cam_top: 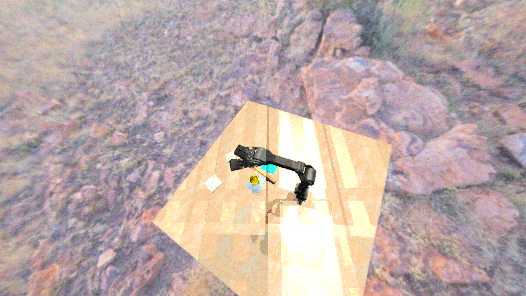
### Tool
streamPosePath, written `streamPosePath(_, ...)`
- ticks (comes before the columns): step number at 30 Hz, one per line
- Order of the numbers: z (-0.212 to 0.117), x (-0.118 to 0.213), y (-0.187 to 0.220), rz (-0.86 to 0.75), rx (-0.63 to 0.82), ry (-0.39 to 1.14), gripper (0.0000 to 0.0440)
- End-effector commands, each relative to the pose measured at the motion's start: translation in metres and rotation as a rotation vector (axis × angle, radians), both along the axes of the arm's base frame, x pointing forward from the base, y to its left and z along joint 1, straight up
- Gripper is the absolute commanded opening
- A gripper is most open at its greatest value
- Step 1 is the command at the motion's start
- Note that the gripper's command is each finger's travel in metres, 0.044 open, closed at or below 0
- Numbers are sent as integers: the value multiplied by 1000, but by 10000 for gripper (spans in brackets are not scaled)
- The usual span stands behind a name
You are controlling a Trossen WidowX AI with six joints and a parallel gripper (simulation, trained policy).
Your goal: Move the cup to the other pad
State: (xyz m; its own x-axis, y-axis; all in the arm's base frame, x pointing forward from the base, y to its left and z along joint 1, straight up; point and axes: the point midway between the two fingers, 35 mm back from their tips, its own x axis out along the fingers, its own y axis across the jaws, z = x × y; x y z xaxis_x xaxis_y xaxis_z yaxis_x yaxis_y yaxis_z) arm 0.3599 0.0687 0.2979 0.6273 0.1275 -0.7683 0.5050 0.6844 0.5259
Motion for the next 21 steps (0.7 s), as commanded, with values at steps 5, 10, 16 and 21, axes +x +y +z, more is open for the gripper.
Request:
streamPosePath(5, -21, -1, 3, -59, 25, 144, 151)
streamPosePath(10, -33, -3, 2, -88, 22, 224, 140)
streamPosePath(16, -49, -7, 0, -116, 4, 320, 138)
streamPosePath(21, -64, -12, -2, -136, -18, 401, 147)
